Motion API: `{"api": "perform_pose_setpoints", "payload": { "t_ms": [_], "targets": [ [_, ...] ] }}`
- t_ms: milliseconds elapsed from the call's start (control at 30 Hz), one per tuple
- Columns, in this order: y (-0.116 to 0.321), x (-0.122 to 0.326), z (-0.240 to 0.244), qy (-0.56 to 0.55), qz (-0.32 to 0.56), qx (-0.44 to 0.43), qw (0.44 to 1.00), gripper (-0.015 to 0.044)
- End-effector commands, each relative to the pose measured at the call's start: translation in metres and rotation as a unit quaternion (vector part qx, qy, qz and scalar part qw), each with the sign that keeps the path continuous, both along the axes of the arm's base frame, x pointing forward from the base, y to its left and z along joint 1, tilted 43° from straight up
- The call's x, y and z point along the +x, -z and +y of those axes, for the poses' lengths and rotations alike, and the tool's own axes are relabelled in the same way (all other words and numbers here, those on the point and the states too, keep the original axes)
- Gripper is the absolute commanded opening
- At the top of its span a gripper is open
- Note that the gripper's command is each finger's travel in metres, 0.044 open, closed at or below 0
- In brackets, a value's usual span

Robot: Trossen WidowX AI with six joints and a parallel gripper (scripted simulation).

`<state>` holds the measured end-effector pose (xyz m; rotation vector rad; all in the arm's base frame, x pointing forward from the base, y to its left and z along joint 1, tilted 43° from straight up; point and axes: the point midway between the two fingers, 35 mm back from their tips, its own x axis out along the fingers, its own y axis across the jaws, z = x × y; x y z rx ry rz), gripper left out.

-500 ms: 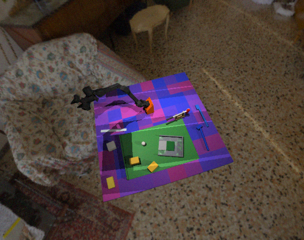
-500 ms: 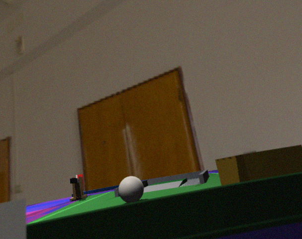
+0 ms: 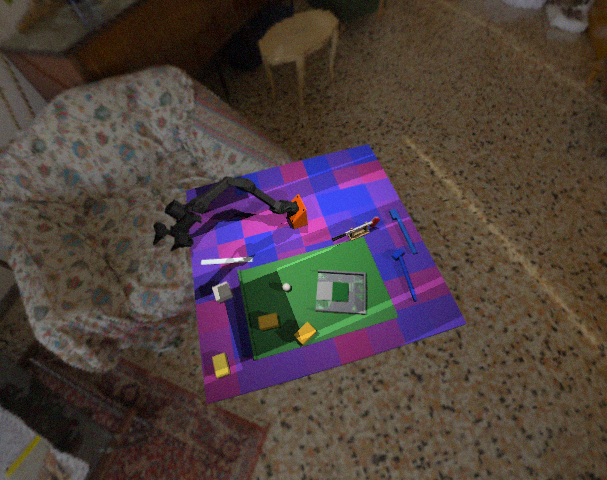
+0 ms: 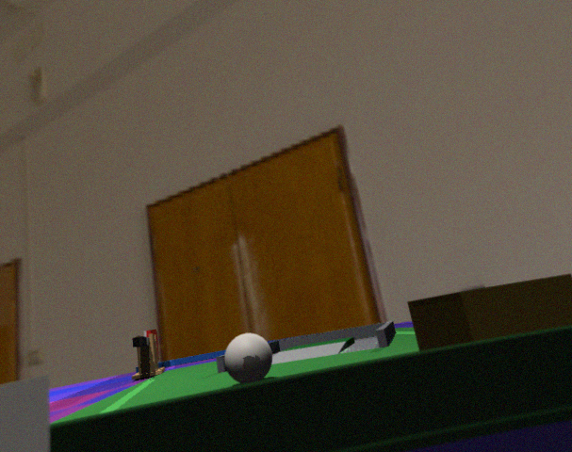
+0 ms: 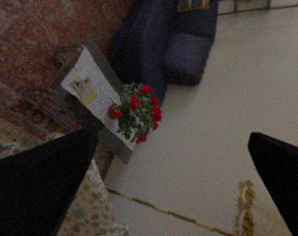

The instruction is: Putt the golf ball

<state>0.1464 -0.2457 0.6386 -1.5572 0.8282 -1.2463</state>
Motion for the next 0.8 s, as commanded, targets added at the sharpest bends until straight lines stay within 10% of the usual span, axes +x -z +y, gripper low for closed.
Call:
{"api": "perform_pose_setpoints", "payload": {
  "t_ms": [0,767],
  "targets": [
    [0.035,0.055,-0.016,-0.054,0.023,0.049,0.997,0.044],
    [0.301,0.321,0.113,-0.318,0.209,0.312,0.87,0.044]
  ]
}}
